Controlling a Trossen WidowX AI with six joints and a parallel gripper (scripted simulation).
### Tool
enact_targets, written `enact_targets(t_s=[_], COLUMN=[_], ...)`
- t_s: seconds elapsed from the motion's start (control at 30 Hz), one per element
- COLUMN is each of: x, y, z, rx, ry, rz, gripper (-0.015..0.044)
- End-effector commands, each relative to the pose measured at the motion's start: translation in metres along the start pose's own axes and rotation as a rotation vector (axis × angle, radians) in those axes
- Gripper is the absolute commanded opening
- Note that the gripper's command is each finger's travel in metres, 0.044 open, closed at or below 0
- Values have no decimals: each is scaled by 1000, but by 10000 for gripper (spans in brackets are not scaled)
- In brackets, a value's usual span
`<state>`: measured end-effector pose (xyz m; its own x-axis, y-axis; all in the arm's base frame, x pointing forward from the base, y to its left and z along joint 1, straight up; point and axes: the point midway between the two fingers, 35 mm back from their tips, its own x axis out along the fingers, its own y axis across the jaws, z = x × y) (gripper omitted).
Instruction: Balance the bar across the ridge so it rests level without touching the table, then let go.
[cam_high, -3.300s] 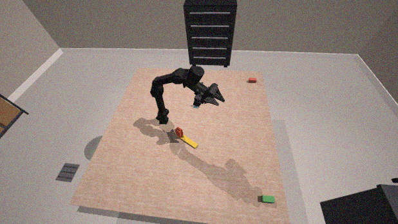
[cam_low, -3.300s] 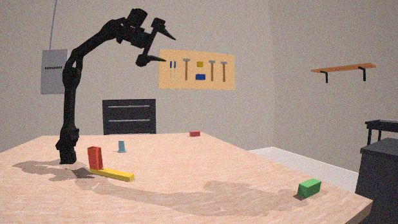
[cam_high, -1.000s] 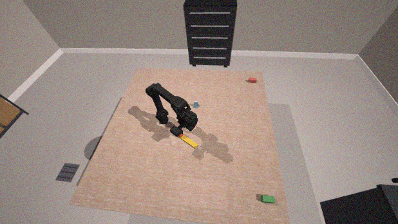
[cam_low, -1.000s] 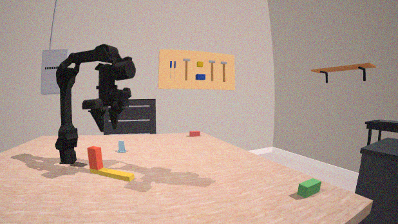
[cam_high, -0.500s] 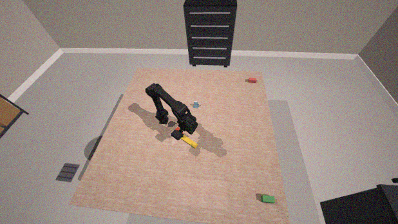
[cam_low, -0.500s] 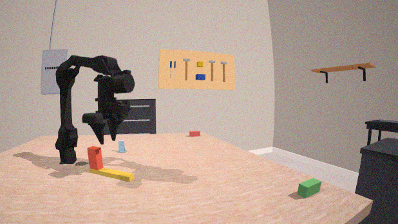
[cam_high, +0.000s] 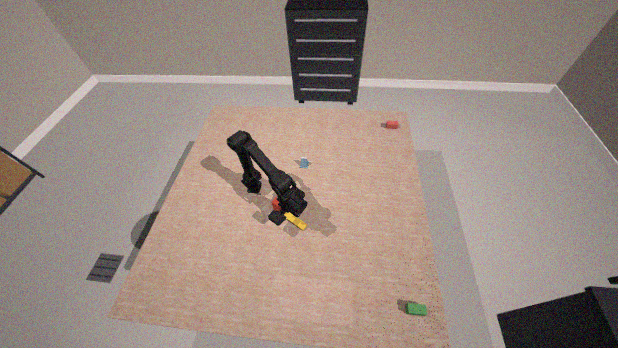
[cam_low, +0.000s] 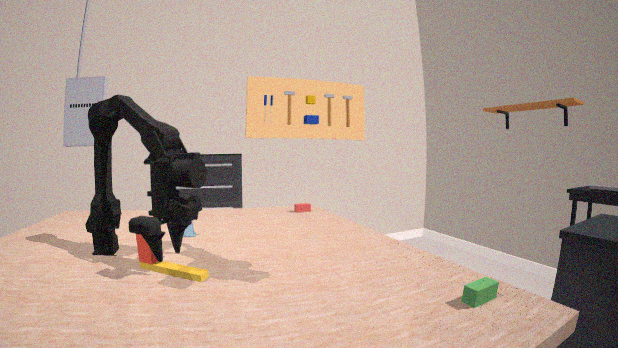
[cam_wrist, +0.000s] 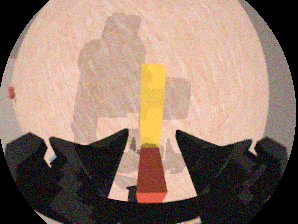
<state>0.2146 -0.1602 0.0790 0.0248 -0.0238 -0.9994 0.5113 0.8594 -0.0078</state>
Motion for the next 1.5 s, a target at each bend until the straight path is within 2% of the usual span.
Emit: enact_targets(t_s=[0.0, 0.67, 1.27, 1.47], x=[6, 32, 32, 30], y=[1, 1, 1, 0], z=[-1, -2, -2, 0], rx=[-4, -4, -4, 0], ry=[6, 6, 6, 0], rz=[5, 5, 5, 0], gripper=[315, 315, 315, 157])
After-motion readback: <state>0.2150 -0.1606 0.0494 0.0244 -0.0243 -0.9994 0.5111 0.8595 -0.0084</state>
